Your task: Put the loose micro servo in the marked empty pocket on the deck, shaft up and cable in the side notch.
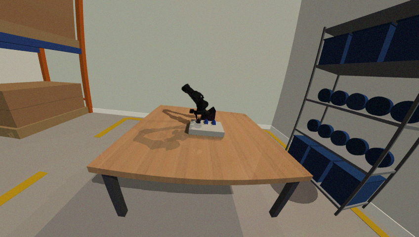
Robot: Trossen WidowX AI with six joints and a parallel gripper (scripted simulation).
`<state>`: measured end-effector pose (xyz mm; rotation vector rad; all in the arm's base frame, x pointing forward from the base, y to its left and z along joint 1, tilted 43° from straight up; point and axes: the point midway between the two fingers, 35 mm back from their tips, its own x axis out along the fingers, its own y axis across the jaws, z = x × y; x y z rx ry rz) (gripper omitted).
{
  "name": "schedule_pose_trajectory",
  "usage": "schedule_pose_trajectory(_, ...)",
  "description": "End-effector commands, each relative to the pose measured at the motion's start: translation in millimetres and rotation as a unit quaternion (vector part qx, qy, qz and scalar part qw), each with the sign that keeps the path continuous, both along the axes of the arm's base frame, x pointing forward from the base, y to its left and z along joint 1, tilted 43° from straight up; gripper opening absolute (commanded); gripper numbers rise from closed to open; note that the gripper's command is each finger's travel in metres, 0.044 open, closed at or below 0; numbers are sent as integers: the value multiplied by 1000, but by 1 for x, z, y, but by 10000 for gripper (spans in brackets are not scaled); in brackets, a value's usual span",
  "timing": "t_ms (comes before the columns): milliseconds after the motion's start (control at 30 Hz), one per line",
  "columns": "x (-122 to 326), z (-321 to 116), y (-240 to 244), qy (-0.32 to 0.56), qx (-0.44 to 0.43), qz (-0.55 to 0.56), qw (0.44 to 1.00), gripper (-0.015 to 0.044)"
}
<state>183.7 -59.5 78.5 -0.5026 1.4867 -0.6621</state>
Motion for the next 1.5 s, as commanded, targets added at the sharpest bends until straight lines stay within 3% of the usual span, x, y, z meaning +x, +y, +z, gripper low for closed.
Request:
schedule_pose_trajectory(0,0,4,4,0,-1,0,1000,187)
schedule_pose_trajectory(300,-2,25,24,1,-1,0,1000,187)
schedule_pose_trajectory(633,60,55,41,1,-1,4,1000,440)
schedule_pose_trajectory(867,109,76,56,-2,0,0,1000,440)
schedule_pose_trajectory(1467,103,102,83,-31,19,44,998,440)
